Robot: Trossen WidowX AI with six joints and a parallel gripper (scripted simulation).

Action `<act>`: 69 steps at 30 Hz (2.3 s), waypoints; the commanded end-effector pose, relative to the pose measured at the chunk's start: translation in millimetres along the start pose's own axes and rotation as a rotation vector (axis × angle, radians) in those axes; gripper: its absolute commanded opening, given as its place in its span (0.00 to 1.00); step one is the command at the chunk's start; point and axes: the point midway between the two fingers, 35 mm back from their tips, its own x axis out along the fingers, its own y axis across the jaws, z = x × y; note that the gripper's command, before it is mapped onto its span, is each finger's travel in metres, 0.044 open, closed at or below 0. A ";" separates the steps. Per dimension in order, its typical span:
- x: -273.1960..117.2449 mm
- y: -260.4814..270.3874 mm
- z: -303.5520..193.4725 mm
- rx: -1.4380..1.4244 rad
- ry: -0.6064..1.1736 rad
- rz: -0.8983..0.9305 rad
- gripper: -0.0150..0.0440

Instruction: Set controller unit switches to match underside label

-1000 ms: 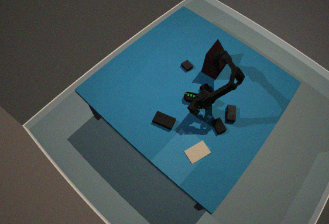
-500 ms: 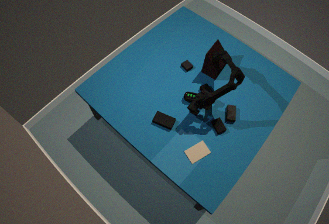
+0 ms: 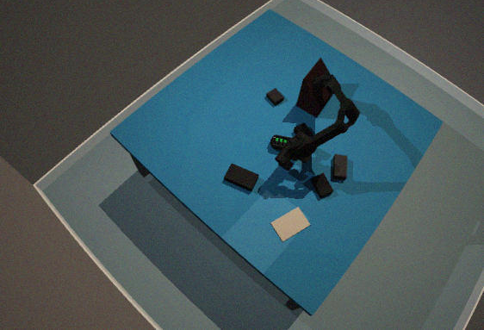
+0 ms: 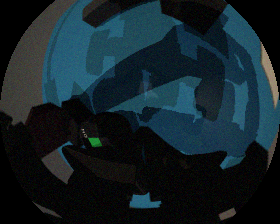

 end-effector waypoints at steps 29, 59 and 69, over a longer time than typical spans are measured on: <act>-51.1 -11.1 -89.0 -0.185 -0.032 -0.253 0.25; -29.2 77.6 -129.0 -0.406 0.017 -0.543 0.25; -54.4 78.2 -19.4 -0.404 0.070 -0.270 0.25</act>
